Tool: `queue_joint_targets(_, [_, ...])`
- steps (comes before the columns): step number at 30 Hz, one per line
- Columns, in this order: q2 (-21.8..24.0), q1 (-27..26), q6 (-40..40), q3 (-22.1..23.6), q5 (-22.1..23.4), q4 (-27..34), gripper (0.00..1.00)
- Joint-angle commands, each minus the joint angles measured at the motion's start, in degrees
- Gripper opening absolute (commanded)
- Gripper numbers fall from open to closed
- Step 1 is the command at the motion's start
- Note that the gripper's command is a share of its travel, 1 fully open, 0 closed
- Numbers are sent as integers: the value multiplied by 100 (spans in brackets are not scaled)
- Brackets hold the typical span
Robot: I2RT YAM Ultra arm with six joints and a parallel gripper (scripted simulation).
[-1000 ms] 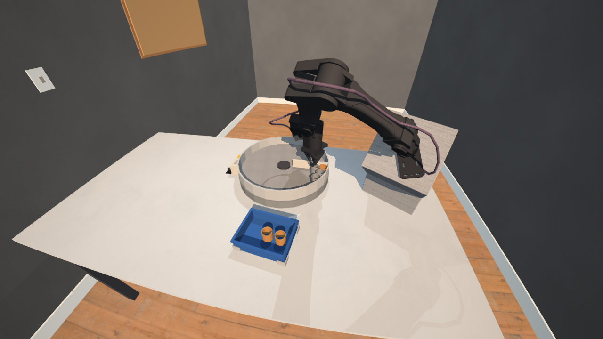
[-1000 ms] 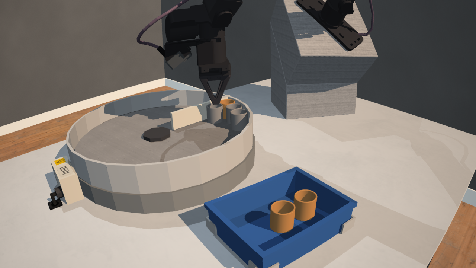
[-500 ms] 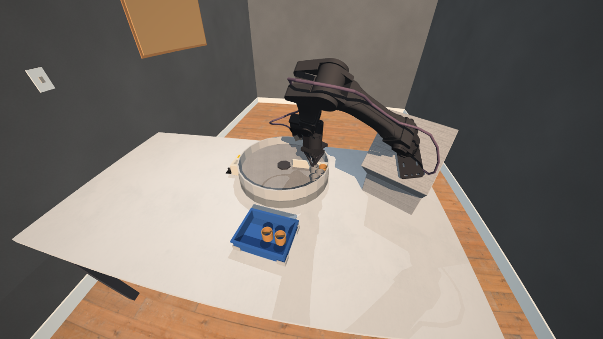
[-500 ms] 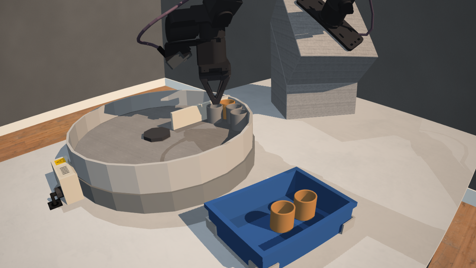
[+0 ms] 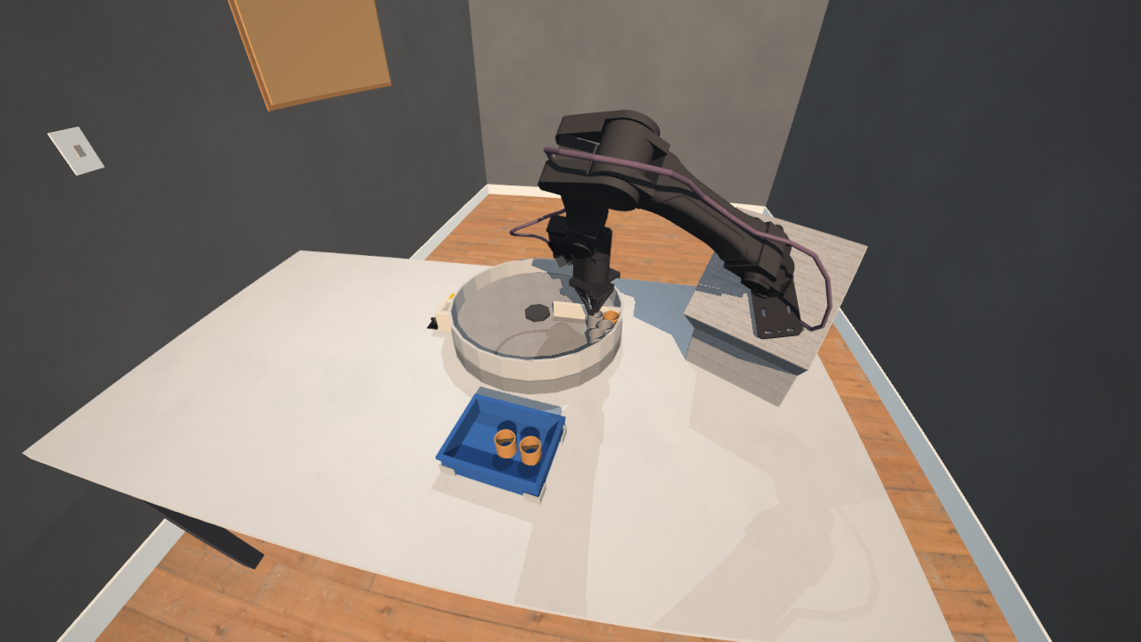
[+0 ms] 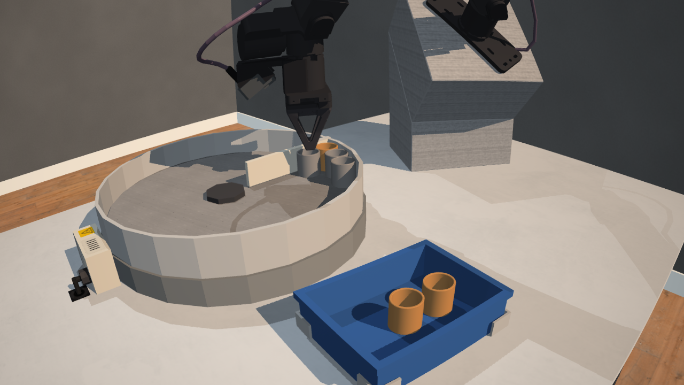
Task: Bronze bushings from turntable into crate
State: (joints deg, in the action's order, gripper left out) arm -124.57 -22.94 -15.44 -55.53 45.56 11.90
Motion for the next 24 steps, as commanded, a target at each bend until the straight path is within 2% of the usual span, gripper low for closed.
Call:
queue_joint_targets(1, [-99,-161,38,-186,-31,88,15])
queue_joint_targets(24, [-123,-163,41,-260,-29,140,15])
